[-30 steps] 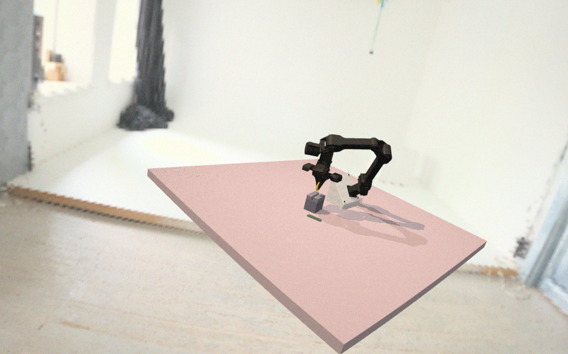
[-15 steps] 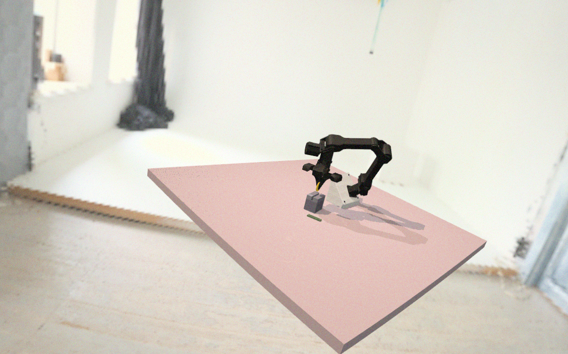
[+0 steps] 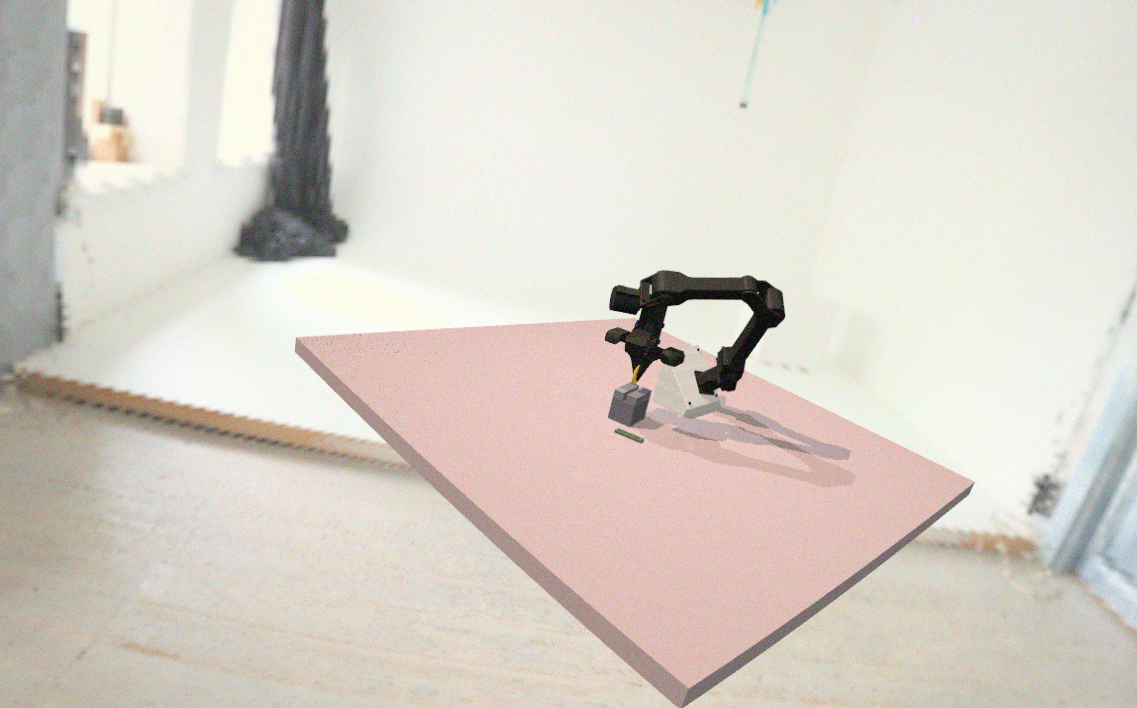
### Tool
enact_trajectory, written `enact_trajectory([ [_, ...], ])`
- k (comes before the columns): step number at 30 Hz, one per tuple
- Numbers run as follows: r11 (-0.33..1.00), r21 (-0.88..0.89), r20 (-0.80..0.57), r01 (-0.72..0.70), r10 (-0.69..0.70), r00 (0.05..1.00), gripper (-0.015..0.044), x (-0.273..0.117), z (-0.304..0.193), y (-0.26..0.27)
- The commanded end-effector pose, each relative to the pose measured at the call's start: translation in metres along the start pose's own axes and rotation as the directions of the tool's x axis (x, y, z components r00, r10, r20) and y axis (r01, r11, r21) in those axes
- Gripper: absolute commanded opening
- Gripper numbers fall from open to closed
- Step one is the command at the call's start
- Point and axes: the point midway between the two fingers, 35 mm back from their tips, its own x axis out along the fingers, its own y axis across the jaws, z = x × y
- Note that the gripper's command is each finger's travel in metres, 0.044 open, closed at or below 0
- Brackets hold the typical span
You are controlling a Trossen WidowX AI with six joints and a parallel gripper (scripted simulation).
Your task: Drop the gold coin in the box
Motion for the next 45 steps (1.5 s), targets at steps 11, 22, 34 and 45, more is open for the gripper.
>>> enact_trajectory([
  [11,1.0,0.003,0.002,-0.003,0.003,1.0,0.0,0.009,0.0,0.001],
  [22,1.0,0.003,0.002,-0.003,0.003,1.0,0.0,0.015,0.0,0.001],
  [34,1.0,0.0,0.001,0.0,0.0,1.0,0.0161,0.013,0.0,0.0],
  [45,1.0,0.001,0.001,0.001,-0.001,1.0,0.0371,-0.007,0.0,0.0],
])
